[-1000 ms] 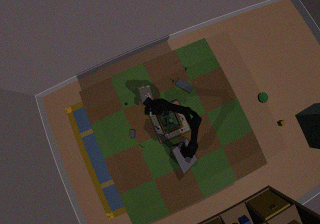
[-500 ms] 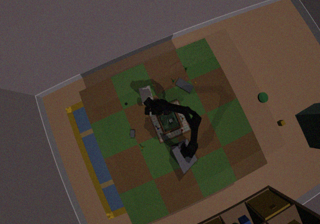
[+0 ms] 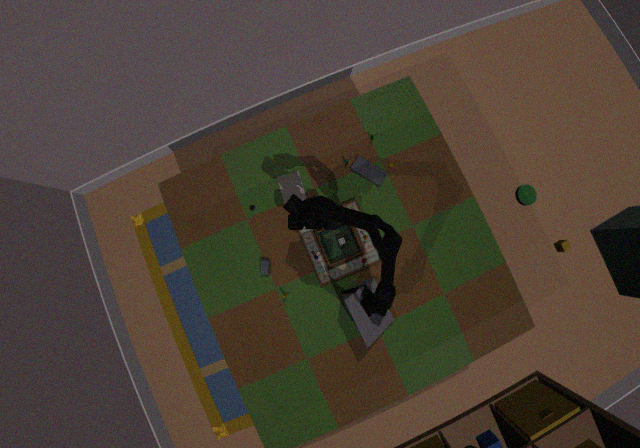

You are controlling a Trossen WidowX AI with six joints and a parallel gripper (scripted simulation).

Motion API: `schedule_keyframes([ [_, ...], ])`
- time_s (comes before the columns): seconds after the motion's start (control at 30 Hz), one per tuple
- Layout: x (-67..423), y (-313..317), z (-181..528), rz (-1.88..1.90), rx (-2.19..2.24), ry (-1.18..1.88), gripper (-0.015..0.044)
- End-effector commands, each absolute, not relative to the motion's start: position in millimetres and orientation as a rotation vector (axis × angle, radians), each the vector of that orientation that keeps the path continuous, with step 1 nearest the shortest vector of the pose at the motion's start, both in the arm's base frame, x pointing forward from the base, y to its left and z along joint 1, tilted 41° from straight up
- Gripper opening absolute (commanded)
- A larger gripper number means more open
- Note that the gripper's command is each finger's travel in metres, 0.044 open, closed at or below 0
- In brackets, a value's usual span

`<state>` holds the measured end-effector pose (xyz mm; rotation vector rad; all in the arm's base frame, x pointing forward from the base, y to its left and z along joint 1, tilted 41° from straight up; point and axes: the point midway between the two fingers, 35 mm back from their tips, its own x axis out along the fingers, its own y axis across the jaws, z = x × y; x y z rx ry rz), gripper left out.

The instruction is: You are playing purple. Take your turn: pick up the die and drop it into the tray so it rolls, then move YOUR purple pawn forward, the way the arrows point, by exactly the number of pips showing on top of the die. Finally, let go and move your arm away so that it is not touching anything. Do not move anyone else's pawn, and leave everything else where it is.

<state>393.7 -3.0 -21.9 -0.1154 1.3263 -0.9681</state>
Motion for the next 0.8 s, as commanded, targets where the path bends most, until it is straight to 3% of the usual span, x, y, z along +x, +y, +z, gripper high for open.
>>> schedule_keyframes([
  [0.0,396.3,7.4,-8.7,-0.962,-0.103,1.315,0.0440],
  [0.13,377.4,19.7,4.9,-0.929,-0.132,1.339,0.0440],
  [0.43,244.3,54.3,66.2,-0.747,-0.326,1.467,0.0440],
  [0.47,282.6,54.4,54.1,-0.781,-0.281,1.430,0.0440],
  [0.77,282.6,54.4,54.1,-0.781,-0.281,1.430,0.0440],
])
